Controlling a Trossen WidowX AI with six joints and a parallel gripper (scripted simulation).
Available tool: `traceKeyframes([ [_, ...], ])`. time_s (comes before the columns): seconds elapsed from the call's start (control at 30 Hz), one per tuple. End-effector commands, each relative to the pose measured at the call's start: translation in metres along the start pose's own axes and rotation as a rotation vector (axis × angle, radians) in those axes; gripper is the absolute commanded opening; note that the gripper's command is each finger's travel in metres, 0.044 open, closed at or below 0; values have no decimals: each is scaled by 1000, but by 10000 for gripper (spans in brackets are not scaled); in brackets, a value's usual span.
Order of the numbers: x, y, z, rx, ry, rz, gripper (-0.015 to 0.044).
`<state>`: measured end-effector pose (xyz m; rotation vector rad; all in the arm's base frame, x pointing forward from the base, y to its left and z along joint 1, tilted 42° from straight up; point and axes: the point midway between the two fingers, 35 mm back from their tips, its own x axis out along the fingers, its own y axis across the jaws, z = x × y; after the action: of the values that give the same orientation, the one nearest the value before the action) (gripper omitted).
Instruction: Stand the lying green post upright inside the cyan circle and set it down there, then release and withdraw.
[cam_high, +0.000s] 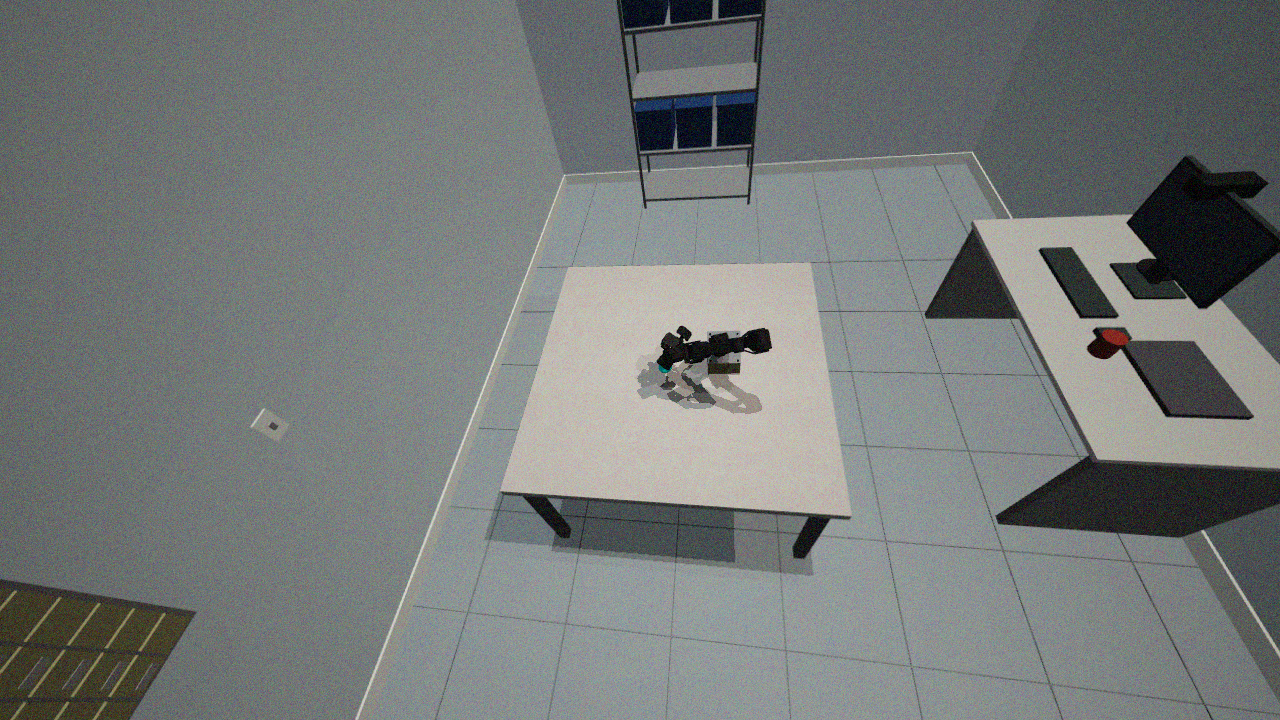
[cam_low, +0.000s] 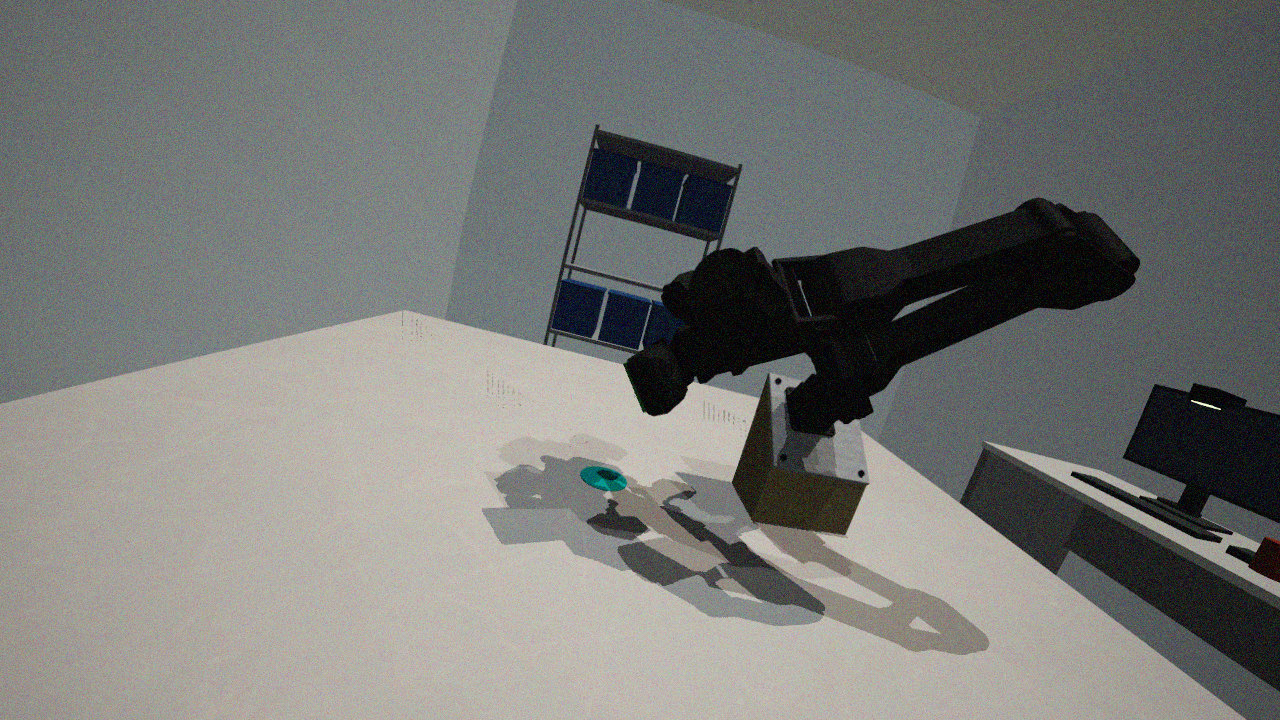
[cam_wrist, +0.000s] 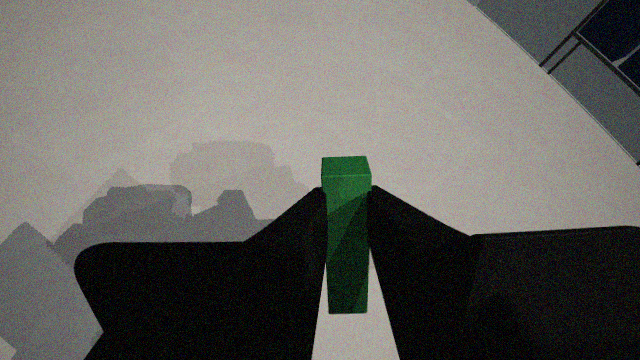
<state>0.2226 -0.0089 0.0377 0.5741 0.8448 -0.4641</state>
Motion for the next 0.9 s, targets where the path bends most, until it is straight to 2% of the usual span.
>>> traceKeyframes([
  [0.0, -1, 0, 2, 17, -31, 8, 23],
  [0.87, -7, 2, 4, 121, -179, 77, 23],
])
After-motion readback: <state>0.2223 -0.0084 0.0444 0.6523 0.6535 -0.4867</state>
